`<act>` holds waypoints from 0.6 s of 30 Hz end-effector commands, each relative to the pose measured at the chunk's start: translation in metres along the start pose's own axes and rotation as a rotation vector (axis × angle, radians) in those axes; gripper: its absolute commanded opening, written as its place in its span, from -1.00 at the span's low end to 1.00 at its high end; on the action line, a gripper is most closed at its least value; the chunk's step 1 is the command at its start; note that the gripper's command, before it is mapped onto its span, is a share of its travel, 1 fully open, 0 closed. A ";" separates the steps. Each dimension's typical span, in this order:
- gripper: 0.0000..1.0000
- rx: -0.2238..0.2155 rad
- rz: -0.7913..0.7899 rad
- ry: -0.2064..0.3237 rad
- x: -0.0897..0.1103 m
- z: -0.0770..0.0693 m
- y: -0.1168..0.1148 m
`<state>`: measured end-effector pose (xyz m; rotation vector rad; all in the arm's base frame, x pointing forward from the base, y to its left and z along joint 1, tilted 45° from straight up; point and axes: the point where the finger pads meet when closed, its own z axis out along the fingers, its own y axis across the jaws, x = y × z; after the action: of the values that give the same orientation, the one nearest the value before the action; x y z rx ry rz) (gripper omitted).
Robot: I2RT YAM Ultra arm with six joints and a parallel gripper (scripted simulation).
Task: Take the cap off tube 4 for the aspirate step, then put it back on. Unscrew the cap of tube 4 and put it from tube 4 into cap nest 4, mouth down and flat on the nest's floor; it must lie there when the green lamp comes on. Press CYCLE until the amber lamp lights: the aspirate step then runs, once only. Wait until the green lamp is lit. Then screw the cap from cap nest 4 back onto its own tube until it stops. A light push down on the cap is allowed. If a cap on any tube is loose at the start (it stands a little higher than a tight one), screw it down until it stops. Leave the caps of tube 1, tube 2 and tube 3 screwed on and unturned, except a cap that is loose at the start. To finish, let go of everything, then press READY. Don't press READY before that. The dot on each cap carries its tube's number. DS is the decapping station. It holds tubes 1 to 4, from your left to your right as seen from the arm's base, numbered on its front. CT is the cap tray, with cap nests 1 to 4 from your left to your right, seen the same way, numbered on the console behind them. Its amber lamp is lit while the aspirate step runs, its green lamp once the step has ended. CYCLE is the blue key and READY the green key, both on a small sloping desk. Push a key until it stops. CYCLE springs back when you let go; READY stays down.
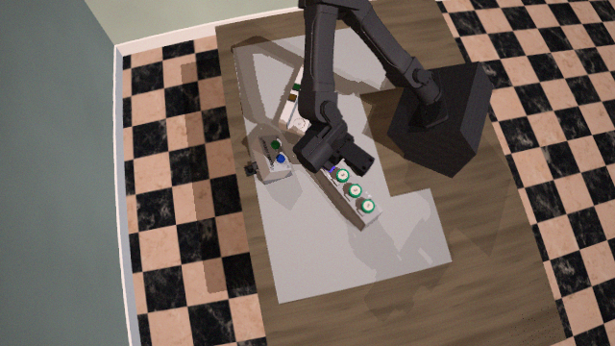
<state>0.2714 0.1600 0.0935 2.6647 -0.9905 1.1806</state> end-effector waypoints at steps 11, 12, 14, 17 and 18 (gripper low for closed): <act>-0.02 0.013 0.399 -0.005 0.001 -0.006 -0.004; -0.02 0.013 0.413 -0.005 0.001 -0.006 -0.004; -0.02 0.013 0.497 -0.005 0.001 -0.006 -0.004; -0.02 0.013 0.580 -0.006 0.001 -0.007 -0.004; -0.02 0.013 0.663 -0.007 0.001 -0.007 -0.004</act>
<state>0.2715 0.1600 0.0949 2.5034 -1.6668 1.2410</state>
